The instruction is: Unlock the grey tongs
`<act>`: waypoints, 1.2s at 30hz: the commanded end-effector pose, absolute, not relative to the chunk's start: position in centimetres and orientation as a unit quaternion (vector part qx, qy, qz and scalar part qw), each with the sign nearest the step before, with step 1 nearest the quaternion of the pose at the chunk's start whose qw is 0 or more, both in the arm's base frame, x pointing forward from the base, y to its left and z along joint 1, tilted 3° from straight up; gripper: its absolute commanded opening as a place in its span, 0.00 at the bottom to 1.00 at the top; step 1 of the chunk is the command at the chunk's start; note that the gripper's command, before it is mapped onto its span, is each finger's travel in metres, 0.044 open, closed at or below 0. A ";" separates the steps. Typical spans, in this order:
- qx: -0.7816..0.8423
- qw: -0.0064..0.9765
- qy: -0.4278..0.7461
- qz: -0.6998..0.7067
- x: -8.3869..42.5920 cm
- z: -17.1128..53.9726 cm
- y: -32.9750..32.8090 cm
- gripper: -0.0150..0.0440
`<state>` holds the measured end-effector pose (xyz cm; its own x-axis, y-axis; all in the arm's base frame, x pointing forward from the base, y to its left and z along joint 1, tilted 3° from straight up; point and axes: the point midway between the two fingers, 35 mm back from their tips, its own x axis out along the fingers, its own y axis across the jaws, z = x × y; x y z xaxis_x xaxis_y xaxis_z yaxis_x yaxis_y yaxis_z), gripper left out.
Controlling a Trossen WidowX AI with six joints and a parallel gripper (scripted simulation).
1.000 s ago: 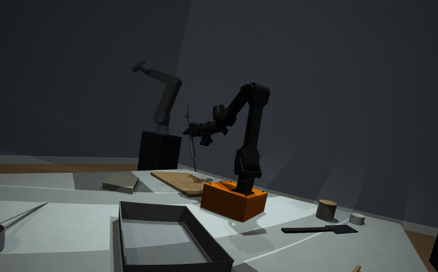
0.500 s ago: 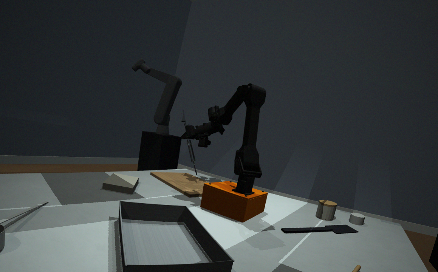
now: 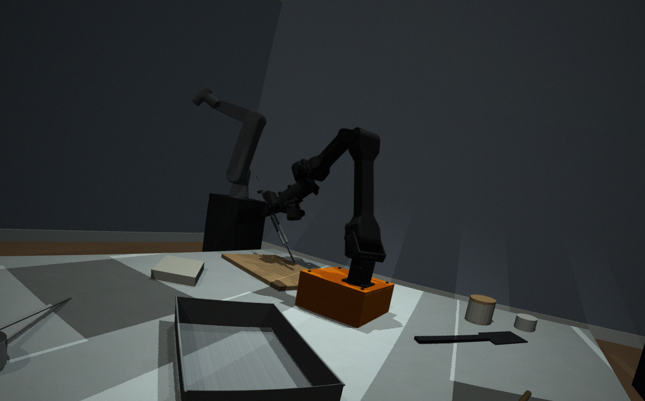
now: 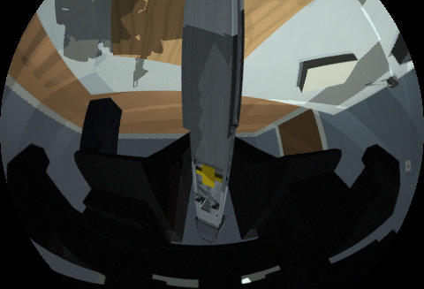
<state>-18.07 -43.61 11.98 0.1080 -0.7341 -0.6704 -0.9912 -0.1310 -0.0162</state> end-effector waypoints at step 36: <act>-0.565 0.414 0.492 0.518 -17.1 4.4 -43.7 0.00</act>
<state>-17.19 -43.74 4.54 -0.0027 -0.1719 -0.9851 -0.9877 -0.1536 0.0295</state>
